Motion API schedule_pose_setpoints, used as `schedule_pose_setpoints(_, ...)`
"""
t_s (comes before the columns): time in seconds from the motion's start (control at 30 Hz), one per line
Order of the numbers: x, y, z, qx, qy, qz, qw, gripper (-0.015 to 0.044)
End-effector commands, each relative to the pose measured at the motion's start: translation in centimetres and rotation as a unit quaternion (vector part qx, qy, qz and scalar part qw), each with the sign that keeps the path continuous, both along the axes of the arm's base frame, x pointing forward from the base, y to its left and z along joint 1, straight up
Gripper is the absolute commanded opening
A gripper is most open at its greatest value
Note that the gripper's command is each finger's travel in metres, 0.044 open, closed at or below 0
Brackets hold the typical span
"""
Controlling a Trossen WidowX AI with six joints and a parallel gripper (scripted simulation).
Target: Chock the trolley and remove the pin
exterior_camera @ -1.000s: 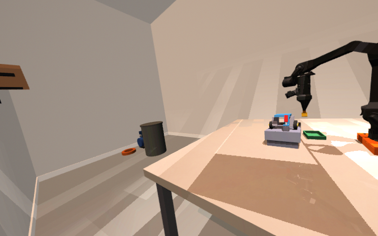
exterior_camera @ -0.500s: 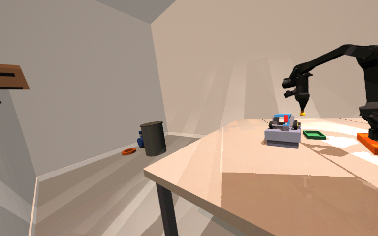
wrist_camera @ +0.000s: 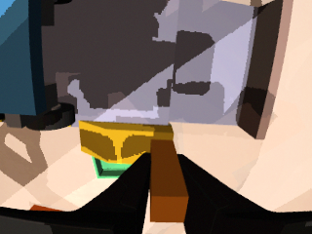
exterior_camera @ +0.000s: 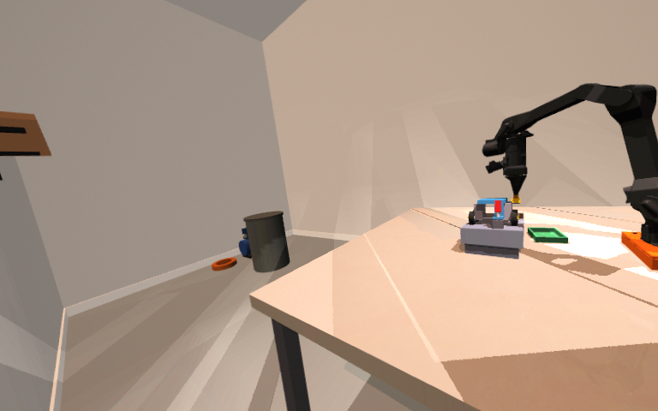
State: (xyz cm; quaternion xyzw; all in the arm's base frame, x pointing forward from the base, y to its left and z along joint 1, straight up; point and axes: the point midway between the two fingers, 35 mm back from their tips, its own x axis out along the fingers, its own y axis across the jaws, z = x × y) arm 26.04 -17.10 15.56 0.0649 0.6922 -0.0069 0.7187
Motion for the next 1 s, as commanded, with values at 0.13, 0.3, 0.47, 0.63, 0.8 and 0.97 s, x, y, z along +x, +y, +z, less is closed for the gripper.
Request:
schedule_pose_setpoints(0.13,0.2,0.1,-1.9,0.003,0.001,-0.002,1.0,0.0)
schedule_pose_setpoints(0.3,0.2,0.2,-3.2,0.003,0.001,-0.002,1.0,0.0)
schedule_pose_setpoints(0.47,0.3,0.3,-4.4,0.003,0.001,-0.002,1.0,0.0)
schedule_pose_setpoints(0.63,0.3,0.5,-5.6,0.004,0.001,-0.002,1.0,0.0)
schedule_pose_setpoints(0.8,0.3,0.6,-6.1,0.004,0.001,-0.002,1.0,0.0)
schedule_pose_setpoints(0.97,0.4,0.9,-5.9,0.004,0.001,-0.002,1.0,0.0)
